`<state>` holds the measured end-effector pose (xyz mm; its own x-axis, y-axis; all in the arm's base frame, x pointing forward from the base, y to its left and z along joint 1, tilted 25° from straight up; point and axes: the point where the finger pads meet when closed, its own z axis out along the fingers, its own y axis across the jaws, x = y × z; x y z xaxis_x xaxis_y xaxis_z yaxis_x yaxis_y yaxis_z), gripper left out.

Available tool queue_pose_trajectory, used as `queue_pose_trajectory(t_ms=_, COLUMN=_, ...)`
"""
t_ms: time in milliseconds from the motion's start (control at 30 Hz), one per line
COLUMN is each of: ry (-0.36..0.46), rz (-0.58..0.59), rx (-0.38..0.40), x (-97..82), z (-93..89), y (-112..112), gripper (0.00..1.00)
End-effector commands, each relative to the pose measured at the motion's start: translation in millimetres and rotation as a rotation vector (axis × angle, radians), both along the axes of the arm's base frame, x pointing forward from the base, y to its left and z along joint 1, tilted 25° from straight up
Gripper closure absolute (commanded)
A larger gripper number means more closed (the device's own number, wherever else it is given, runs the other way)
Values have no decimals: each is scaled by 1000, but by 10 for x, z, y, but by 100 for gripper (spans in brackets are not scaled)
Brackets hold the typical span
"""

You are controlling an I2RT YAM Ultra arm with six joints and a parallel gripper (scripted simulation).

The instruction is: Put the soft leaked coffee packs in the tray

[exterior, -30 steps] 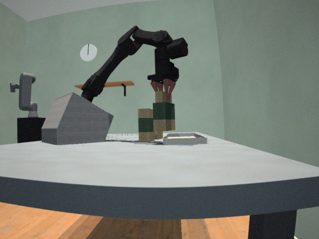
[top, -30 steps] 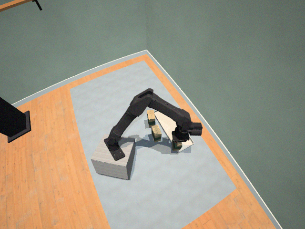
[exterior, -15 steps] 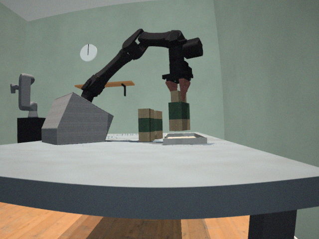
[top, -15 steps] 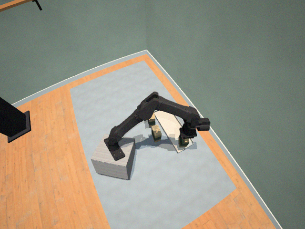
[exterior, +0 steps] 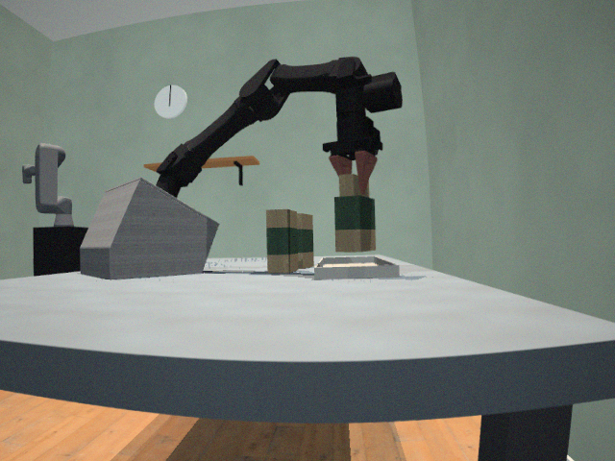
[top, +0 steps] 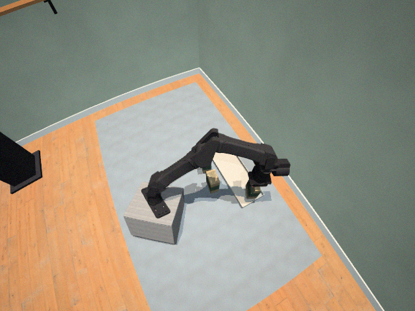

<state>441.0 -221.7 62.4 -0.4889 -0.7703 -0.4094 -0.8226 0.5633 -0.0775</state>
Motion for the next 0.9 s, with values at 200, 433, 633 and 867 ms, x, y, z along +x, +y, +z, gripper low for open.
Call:
queue_pose_trajectory(t_ms=200, ry=-11, rz=-11, rx=1, x=14, z=163, y=-32, gripper=75)
queue_pose_trajectory(t_ms=433, ry=-11, rz=-11, rx=1, x=14, z=163, y=-32, gripper=75)
queue_pose_trajectory(t_ms=633, ry=-11, rz=-11, rx=1, x=15, z=162, y=-31, gripper=75)
queue_pose_trajectory(t_ms=867, ry=-26, rz=-6, rx=-10, x=76, z=126, y=-17, gripper=75)
